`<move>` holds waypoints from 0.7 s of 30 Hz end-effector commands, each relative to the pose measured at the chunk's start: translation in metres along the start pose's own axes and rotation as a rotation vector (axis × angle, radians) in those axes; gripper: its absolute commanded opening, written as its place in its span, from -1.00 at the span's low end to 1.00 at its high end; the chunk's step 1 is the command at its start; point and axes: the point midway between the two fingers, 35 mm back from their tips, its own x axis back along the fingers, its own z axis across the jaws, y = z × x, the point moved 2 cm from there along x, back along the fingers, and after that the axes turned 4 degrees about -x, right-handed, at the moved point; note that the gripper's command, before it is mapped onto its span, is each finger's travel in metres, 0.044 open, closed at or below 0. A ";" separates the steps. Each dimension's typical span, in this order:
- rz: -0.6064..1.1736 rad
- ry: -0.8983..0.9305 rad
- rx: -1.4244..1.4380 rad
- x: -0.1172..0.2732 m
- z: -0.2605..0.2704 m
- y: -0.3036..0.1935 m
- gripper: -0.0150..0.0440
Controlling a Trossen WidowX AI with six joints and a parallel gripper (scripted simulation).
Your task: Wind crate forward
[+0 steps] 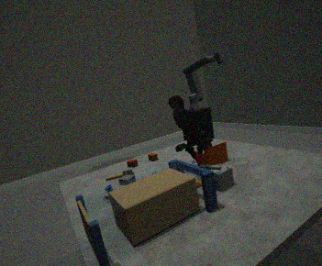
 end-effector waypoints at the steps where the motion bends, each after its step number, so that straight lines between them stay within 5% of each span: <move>1: -0.010 -0.020 -0.007 -0.005 -0.010 0.008 -0.49; 21: -0.011 -0.021 -0.008 -0.013 -0.023 0.027 -0.49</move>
